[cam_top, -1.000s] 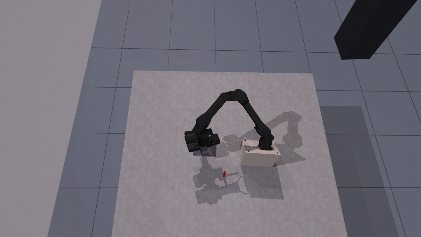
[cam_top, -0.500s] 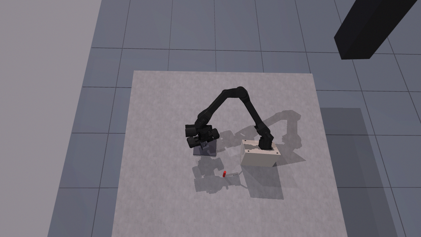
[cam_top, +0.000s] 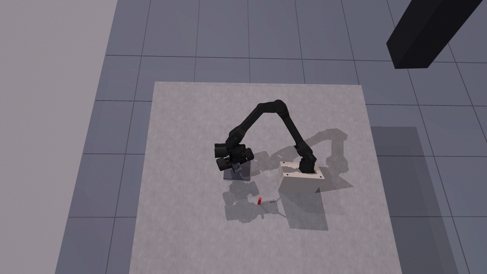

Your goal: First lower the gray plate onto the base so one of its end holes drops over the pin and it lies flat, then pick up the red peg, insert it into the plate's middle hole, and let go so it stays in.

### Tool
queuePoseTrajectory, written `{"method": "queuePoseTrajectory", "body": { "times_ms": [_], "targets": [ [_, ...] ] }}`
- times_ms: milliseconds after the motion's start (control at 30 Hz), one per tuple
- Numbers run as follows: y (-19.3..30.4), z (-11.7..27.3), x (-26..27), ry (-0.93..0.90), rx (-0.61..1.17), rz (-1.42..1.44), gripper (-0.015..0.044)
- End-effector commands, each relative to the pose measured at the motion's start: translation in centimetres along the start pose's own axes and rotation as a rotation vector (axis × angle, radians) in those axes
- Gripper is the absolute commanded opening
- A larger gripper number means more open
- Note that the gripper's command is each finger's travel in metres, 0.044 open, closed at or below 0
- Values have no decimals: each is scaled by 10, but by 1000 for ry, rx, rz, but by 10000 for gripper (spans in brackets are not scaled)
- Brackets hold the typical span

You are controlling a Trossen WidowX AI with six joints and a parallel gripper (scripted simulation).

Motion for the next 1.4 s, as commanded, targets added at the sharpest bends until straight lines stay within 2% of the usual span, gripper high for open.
{"method": "queuePoseTrajectory", "body": {
  "times_ms": [0,1133,1367],
  "targets": [
    [0,0,0,0,-4,3,0],
    [-1,-39,0,1,-5,3,0],
    [-2,-35,0,-2,-3,-4,0]
  ]
}}
Point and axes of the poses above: the point midway between the two fingers, 35 mm back from their tips, its own z axis back along the fingers, its own x axis across the jaws, y = z × x, the point moved 5 cm from there along z, back along the fingers, and after that the axes turned 9 degrees about z, right-handed, at the moved point
